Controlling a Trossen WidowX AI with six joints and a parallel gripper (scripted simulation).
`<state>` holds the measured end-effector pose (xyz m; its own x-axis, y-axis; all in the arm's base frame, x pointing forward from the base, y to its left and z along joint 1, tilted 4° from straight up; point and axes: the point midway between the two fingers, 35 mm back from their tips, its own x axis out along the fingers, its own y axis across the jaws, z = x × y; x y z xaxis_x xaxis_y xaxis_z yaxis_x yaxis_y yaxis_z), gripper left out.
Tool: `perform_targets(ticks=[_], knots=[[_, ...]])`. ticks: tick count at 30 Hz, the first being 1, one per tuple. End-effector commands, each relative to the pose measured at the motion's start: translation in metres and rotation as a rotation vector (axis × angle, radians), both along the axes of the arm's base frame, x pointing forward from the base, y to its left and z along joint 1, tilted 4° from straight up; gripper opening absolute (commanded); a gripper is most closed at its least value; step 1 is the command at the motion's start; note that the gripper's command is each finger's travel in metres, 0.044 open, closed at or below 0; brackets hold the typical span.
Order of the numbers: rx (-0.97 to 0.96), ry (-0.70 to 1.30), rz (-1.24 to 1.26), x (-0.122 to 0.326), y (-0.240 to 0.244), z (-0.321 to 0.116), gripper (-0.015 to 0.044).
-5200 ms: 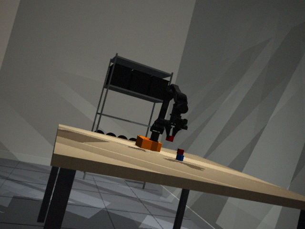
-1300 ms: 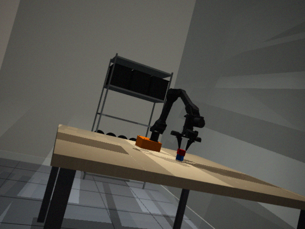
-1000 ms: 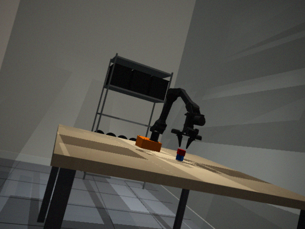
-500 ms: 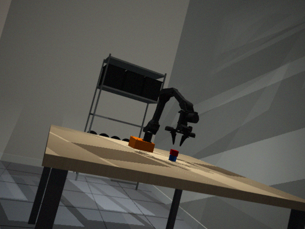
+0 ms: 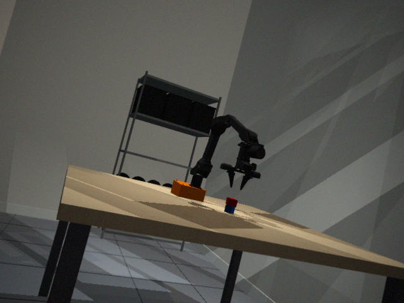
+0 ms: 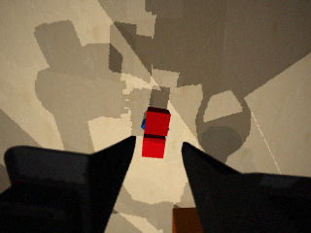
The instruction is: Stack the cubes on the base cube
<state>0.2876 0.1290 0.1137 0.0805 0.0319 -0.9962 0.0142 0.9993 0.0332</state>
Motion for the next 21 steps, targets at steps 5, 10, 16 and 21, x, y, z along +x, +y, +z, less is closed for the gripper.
perform_targets(ticks=[5, 10, 16, 21], knots=[[0.000, -0.001, 0.000, 0.000, 0.000, 0.008, 0.0389], [0.000, 0.005, 0.000, -0.011, 0.017, 0.006, 0.0400], [0.007, 0.011, 0.000, -0.062, 0.084, 0.006, 0.0400], [0.009, 0.012, 0.000, -0.088, 0.107, 0.006, 0.0400]])
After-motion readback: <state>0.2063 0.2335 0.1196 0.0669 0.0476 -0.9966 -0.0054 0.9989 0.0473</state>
